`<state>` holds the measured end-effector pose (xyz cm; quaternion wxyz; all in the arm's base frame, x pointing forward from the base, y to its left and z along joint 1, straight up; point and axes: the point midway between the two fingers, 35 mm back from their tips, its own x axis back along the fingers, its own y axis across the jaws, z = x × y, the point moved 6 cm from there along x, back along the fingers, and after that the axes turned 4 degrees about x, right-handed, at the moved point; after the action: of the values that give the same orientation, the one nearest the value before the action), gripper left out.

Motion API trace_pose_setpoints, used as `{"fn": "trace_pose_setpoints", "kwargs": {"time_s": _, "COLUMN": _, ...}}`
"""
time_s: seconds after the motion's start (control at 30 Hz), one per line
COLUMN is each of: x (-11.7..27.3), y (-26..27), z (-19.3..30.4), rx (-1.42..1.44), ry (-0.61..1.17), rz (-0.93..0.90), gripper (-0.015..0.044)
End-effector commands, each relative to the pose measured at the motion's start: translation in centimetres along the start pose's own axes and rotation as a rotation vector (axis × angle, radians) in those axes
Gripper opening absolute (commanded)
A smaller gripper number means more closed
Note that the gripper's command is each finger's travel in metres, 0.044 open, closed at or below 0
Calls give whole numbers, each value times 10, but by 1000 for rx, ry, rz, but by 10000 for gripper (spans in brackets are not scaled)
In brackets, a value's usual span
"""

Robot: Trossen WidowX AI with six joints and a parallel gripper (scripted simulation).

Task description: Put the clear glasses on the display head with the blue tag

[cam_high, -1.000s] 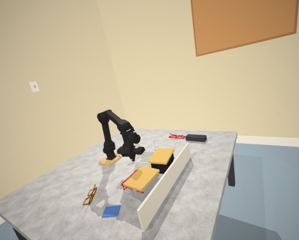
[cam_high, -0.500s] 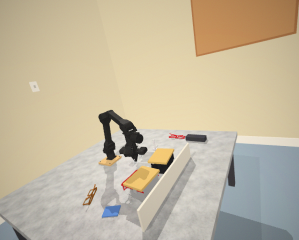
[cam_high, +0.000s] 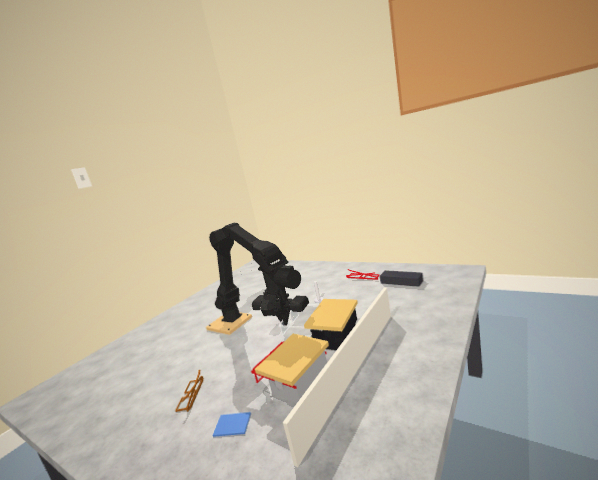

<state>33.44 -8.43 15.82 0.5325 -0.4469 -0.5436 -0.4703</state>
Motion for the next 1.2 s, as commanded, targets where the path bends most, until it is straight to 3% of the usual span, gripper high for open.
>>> {"fn": "trace_pose_setpoints", "kwargs": {"time_s": 0.0, "x": 0, "y": 7, "z": 0, "rx": -4, "ry": 6, "rz": -2, "gripper": 0}}
{"fn": "trace_pose_setpoints", "kwargs": {"time_s": 1.17, "x": -1, "y": 51, "z": -4, "rx": -4, "ry": 5, "rz": -5, "gripper": 0}}
